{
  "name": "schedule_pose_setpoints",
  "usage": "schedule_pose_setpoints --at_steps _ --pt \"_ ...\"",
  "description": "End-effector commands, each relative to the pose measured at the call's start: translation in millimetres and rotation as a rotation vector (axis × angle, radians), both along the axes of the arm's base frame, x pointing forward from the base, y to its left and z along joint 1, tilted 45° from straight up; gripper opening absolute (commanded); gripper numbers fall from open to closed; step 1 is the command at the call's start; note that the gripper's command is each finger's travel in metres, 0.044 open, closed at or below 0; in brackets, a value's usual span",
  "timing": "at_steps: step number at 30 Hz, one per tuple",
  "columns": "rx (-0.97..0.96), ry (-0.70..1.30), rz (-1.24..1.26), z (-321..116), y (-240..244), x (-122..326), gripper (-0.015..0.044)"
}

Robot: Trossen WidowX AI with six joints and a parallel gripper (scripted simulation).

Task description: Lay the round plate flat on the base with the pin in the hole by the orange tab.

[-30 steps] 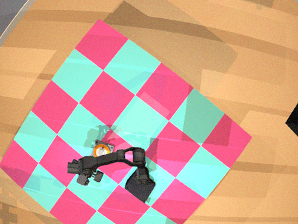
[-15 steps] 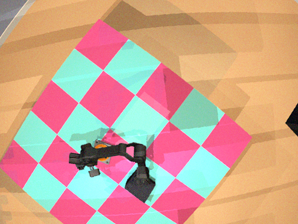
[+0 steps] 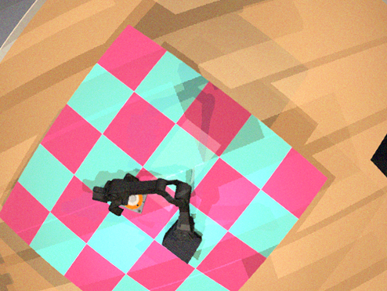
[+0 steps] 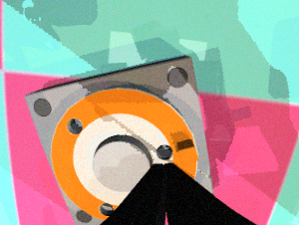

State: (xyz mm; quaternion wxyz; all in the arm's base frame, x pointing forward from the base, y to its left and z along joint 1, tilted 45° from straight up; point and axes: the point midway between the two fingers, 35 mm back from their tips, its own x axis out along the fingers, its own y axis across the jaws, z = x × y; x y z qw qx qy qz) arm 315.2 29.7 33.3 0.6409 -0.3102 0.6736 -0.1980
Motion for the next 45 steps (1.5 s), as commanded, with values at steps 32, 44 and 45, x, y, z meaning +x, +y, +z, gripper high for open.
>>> schedule_pose_setpoints --at_steps 32,44,45 --pt "-0.039 -0.101 -0.109 -23.7 -47.3 -0.7 0.0" --pt "-0.04 -0.1 -0.109 -20.7 -52.5 -12.2 0.0" --pt "-0.04 -0.1 -0.109 -20.7 -52.7 -12.9 0.0"
